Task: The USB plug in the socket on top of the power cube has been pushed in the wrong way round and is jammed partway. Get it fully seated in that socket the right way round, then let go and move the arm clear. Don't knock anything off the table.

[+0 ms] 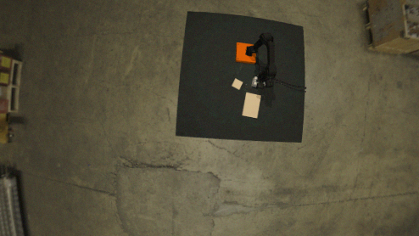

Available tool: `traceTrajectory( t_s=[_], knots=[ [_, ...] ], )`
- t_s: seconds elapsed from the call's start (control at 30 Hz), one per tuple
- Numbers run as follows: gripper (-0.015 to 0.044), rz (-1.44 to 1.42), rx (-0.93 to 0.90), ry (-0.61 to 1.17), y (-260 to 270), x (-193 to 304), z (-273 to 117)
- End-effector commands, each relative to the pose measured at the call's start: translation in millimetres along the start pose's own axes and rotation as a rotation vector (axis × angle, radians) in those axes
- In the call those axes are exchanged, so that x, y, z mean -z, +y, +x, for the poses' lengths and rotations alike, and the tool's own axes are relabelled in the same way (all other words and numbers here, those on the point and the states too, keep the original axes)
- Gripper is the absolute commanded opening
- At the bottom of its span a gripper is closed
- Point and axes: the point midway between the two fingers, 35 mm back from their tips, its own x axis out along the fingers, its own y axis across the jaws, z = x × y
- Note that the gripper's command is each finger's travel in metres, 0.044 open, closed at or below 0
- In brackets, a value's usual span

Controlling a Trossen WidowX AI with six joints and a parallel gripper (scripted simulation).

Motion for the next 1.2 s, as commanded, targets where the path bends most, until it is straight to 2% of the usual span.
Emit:
traceTrajectory(
  t_s=[0.0,1.17],
  knots=[
    [0.0,0.002,-0.004,0.005,-0.1,0.3,2.5],
    [0.0,0.002,-0.004,0.005,-0.1,0.1,5.9]
  ],
)
